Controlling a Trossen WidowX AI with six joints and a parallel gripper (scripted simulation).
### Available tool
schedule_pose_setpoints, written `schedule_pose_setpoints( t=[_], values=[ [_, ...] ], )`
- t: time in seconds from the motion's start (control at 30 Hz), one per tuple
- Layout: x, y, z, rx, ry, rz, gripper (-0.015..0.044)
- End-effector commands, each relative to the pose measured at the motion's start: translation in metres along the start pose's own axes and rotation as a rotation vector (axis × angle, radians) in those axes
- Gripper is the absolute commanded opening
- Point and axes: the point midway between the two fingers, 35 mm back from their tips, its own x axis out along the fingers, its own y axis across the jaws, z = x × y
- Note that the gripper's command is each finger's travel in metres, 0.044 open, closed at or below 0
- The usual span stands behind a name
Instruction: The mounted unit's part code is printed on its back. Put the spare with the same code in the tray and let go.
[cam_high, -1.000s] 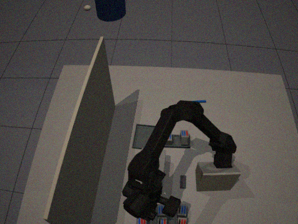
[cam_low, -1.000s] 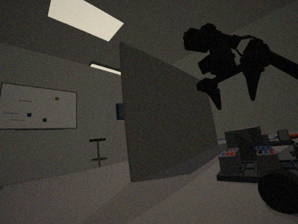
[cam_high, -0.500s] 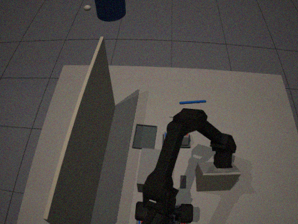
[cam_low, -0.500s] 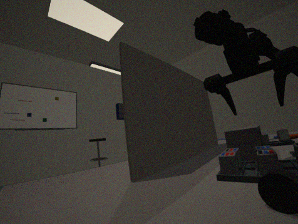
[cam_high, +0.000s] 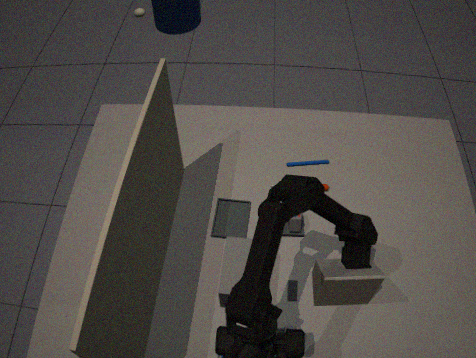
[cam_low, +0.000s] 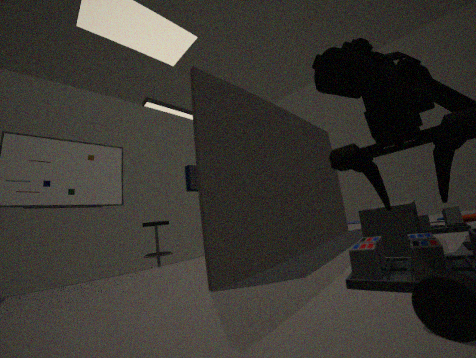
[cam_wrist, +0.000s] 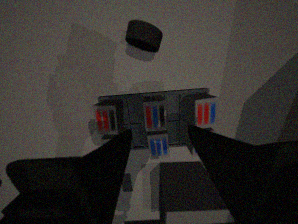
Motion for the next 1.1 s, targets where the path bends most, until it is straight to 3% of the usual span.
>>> schedule_pose_setpoints(
  t=[0.0, 1.07],
  values=[
    [0.003, 0.001, -0.002, -0.008, 0.009, 0.001, 0.03],
    [0.052, -0.001, -0.001, -0.008, 0.009, 0.0, 0.03]
  ],
)
